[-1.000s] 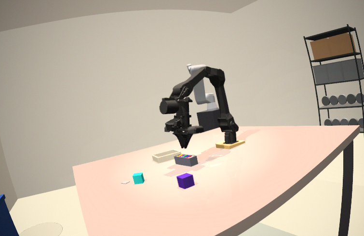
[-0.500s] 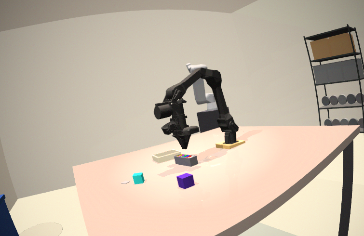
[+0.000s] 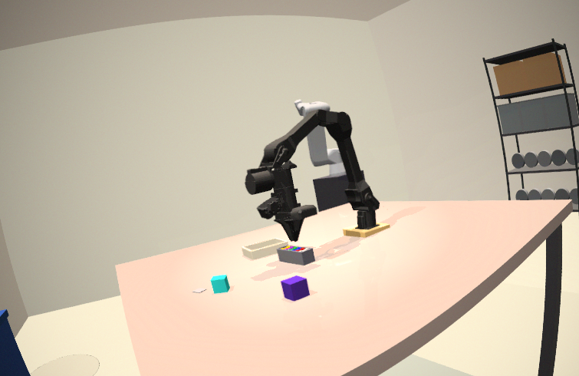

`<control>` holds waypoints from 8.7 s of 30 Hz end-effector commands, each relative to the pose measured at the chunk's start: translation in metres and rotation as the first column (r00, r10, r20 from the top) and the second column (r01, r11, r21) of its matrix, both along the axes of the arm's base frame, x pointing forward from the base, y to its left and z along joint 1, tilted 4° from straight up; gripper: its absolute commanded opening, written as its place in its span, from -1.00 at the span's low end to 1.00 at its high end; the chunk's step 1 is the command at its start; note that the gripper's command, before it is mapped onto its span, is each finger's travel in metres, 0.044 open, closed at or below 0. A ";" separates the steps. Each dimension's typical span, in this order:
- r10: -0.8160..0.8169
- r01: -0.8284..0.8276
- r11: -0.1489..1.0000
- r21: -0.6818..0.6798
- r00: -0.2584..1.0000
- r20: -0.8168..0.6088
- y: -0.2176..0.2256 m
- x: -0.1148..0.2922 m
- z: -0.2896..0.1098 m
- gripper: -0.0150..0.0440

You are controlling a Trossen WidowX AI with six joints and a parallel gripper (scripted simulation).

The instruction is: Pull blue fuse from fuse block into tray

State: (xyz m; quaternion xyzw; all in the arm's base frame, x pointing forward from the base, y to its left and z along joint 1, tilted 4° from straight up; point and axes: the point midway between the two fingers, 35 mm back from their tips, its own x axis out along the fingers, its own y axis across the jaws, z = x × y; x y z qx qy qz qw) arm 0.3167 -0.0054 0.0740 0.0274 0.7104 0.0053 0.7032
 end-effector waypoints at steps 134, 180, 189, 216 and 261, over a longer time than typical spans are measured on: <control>-0.003 0.003 1.000 0.003 1.000 -0.003 -0.001 0.000 0.008 -0.49; -0.004 0.004 1.000 -0.013 1.000 -0.002 -0.145 -0.003 0.029 -0.49; -0.004 0.004 1.000 -0.017 1.000 -0.006 -0.200 -0.022 0.026 -0.49; -0.004 0.003 1.000 -0.018 1.000 -0.007 -0.220 -0.032 -0.003 -0.49; -0.007 0.006 1.000 -0.016 1.000 -0.005 -0.220 -0.032 0.023 0.63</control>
